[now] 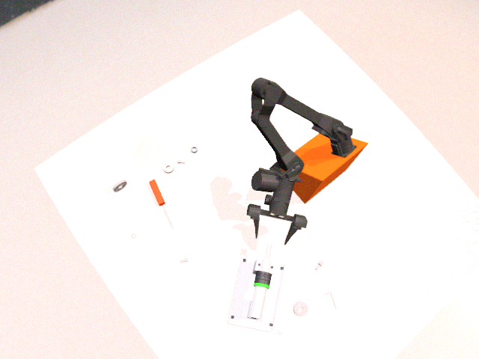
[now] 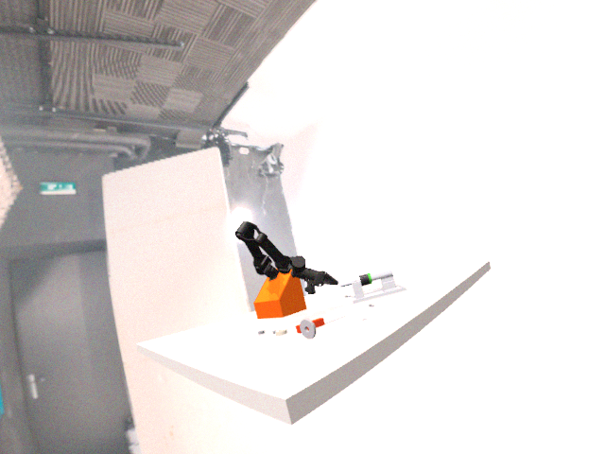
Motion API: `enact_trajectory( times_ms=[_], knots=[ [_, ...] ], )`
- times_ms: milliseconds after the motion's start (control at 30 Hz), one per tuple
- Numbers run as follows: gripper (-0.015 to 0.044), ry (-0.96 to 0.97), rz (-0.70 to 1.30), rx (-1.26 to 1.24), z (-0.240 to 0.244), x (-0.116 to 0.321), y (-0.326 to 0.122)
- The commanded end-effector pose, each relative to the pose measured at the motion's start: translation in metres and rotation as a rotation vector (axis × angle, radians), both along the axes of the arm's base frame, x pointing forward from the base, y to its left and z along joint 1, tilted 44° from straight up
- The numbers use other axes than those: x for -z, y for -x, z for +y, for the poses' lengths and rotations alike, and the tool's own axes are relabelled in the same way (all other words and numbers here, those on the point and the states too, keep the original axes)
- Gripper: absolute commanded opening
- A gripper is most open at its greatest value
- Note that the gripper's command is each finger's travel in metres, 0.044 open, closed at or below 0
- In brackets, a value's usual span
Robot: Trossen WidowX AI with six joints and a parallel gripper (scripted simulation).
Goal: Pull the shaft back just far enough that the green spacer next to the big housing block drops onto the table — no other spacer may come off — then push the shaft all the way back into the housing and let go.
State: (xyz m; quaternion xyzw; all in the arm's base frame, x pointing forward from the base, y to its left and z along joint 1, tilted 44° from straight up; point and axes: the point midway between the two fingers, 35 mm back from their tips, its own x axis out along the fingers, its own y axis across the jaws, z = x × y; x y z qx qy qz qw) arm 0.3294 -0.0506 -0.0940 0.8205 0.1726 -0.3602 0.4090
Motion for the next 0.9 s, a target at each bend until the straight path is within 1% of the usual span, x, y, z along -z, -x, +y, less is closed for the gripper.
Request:
enact_trajectory(
  times_ms=[0, 867],
  knots=[
    [0.0440, 0.001, 0.000, -0.006, 0.000, 0.001, -0.001],
    [0.0440, 0.001, -0.002, -0.006, 0.001, 0.031, -0.028]
  ],
)
